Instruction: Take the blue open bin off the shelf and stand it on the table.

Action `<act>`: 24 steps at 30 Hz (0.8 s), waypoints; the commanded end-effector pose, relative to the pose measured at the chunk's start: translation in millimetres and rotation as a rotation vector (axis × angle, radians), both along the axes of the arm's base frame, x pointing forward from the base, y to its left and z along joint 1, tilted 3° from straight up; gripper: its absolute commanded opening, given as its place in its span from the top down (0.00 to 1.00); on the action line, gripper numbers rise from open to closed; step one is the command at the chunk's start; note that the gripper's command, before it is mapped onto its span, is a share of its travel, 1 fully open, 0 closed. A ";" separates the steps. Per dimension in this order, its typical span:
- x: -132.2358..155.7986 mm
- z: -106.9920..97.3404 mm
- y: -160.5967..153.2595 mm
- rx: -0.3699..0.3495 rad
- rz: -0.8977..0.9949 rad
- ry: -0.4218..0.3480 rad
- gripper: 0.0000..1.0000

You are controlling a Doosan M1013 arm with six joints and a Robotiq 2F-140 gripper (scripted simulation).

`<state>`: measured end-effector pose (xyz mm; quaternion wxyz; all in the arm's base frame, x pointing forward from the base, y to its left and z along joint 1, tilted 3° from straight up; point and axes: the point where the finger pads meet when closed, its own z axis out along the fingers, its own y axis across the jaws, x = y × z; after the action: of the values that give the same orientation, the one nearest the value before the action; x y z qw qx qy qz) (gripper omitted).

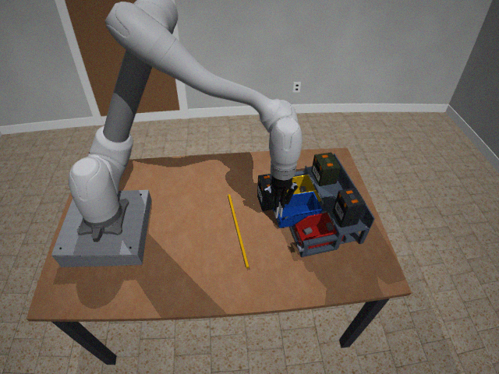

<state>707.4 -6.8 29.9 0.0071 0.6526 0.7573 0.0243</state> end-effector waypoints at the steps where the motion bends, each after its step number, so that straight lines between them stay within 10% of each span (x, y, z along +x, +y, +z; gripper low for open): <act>1: -2.4 0.3 -0.4 0.001 -0.001 -0.001 1.00; 24: -32.2 -1.2 -4.8 0.001 -0.001 -0.001 1.00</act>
<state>675.1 -11.5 28.1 0.0070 0.6529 0.7570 0.0245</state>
